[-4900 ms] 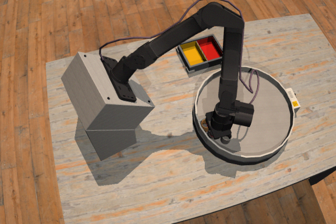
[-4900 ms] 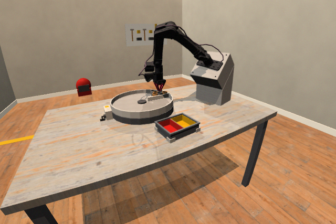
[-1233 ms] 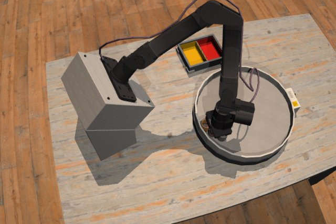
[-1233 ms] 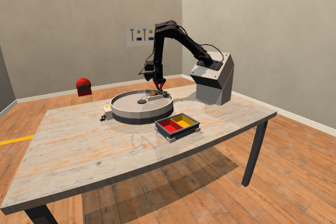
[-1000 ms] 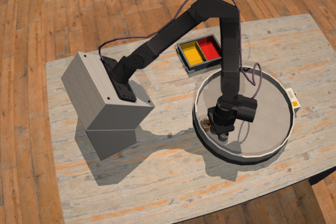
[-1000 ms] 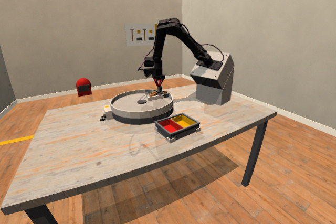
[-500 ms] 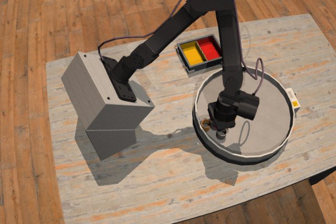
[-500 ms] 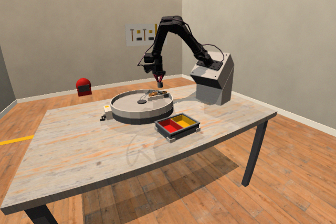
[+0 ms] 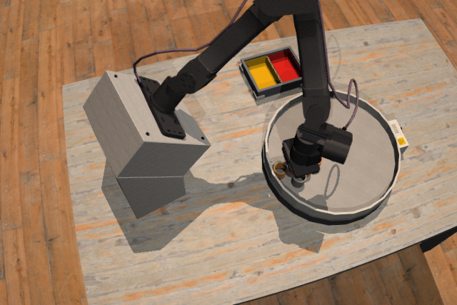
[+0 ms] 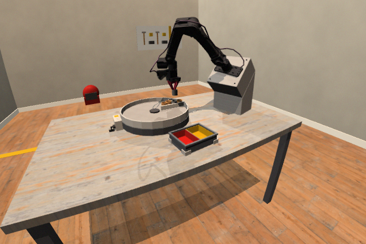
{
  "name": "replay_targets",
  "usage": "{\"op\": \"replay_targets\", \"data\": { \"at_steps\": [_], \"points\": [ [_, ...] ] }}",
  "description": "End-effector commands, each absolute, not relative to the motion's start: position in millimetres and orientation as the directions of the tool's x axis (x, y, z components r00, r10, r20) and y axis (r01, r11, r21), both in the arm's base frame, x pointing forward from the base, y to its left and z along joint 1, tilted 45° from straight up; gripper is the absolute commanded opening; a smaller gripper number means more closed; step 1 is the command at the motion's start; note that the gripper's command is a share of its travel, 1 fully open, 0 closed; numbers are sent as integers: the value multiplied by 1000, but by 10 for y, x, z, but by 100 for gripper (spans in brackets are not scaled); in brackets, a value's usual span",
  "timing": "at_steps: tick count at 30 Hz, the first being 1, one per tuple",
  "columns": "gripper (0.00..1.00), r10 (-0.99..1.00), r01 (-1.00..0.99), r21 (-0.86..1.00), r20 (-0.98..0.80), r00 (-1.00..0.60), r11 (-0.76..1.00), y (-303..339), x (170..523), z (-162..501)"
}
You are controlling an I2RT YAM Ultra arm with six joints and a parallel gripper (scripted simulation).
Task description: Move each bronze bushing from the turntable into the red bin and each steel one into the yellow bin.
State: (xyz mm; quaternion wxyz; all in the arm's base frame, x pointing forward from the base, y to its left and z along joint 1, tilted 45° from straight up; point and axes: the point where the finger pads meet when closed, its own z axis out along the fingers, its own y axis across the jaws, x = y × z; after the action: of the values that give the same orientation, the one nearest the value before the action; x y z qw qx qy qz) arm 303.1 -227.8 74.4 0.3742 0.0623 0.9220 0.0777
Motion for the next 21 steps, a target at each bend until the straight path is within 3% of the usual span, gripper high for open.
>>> {"op": "replay_targets", "data": {
  "at_steps": [1, 21],
  "points": [
    [0, 169, 68, 169, -707, -687, 983, -2385, 3006, 890],
    [0, 173, 70, 172, -706, -687, 983, -2370, 2998, 883]
  ]
}}
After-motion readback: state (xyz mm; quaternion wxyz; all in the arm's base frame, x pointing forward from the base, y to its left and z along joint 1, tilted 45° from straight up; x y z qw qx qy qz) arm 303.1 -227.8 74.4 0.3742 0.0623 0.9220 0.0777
